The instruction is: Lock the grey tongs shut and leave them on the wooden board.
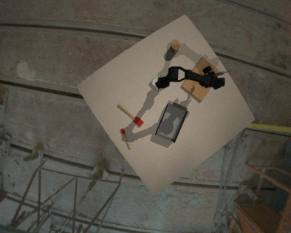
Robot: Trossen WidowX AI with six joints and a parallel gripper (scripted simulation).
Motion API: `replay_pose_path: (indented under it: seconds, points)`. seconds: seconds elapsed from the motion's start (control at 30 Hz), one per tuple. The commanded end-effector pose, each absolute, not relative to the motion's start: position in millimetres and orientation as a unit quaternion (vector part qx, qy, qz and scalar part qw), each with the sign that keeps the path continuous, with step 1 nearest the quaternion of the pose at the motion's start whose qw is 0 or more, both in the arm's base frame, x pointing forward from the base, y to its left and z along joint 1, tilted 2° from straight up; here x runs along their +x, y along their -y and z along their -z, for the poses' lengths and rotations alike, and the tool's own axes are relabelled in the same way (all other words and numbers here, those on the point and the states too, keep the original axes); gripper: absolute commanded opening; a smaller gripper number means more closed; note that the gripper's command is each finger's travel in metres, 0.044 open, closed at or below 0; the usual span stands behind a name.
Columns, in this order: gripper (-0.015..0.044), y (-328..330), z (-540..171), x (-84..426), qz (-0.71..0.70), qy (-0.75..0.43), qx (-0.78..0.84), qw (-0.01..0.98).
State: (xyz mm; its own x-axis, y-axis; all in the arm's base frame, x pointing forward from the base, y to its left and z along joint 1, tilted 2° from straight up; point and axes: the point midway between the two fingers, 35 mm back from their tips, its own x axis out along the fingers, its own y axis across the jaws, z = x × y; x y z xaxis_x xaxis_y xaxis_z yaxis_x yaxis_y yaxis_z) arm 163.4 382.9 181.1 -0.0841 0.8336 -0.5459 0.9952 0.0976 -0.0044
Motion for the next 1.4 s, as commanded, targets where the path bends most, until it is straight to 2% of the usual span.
replay_pose_path:
  seconds: [0.0, 0.5, 1.37]
  points:
    - [-0.015, -374.8, -183.9, 159.5, 0.167, -0.721, 0.645, 0.19]
    - [-0.015, -348.3, -185.5, 146.8, 0.087, -0.746, 0.644, 0.147]
    - [-0.015, -348.0, -185.5, 146.6, 0.086, -0.746, 0.644, 0.147]
